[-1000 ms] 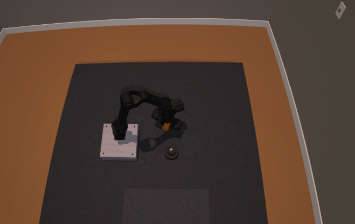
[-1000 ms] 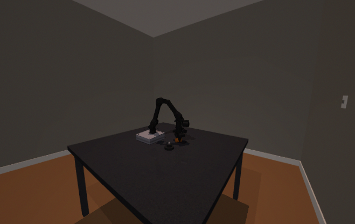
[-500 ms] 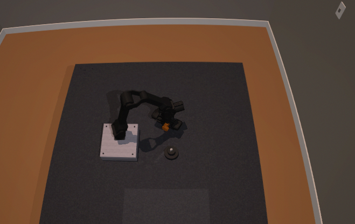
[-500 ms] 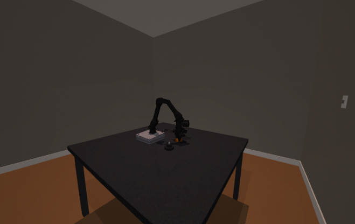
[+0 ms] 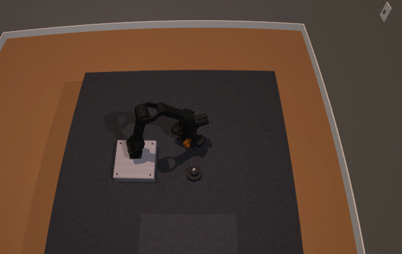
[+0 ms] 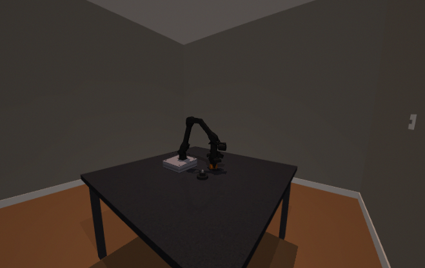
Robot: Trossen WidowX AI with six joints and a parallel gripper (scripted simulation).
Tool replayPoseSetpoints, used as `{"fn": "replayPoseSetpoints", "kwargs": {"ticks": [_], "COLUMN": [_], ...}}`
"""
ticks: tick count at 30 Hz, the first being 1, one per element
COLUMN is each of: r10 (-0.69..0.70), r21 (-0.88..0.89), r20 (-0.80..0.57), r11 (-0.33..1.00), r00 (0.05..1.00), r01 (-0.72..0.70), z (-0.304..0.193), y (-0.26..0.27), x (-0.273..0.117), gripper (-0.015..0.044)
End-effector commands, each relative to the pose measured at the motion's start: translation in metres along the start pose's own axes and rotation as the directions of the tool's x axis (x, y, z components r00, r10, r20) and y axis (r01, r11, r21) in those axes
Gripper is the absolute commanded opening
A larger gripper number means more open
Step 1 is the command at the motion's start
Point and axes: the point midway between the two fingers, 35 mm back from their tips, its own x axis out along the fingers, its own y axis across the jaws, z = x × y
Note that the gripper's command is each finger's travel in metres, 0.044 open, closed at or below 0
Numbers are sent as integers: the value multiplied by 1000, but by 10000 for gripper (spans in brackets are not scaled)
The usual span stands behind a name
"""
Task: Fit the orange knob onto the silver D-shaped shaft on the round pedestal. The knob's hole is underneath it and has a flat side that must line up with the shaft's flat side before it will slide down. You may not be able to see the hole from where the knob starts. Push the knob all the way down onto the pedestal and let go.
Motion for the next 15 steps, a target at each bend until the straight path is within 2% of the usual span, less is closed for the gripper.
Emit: {"fn": "replayPoseSetpoints", "kwargs": {"ticks": [1,9,15], "r10": [-5,-5,-5], "r21": [92,347,368], "r20": [11,11,11], "r11": [996,938,930], "r00": [1000,1000,1000], "r01": [4,0,0], "z": [3,3,3], "y": [-2,-2,-2], "x": [-4,-4,-4], "gripper": [181,181,181]}}
